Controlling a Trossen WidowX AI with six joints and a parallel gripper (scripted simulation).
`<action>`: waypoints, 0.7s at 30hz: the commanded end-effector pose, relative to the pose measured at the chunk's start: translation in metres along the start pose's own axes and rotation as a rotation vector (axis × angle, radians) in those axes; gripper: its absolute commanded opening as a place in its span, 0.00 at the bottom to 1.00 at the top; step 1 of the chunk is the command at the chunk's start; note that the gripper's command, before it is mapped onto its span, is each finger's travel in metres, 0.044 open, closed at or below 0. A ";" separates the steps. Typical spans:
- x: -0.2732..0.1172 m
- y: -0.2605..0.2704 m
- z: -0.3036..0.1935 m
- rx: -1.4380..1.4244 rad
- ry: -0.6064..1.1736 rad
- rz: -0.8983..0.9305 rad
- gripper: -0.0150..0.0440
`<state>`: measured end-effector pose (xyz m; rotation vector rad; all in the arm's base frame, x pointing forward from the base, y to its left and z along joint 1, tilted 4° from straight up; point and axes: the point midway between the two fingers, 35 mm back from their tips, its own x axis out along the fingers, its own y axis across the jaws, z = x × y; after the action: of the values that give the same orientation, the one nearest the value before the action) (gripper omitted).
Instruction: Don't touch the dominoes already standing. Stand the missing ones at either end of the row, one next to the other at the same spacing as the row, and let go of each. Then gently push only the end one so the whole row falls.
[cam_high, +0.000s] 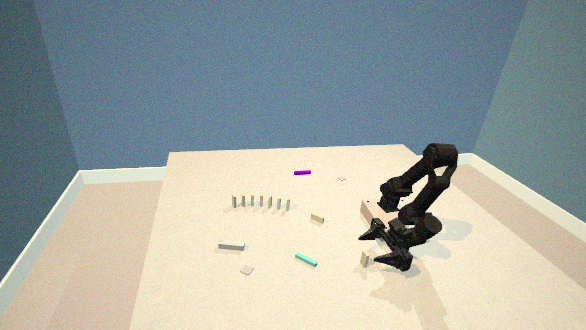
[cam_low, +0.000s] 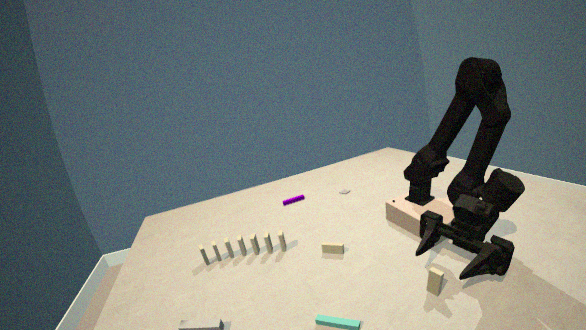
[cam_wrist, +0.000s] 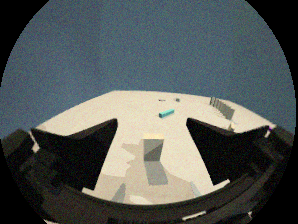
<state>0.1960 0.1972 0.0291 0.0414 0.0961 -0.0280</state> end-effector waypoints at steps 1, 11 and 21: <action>-0.001 -0.001 0.026 0.007 -0.001 0.004 1.00; 0.022 0.005 0.022 -0.004 0.060 -0.001 1.00; 0.078 0.051 0.017 -0.120 0.364 0.114 1.00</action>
<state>0.2545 0.2300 0.0400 -0.0515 0.3128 0.0425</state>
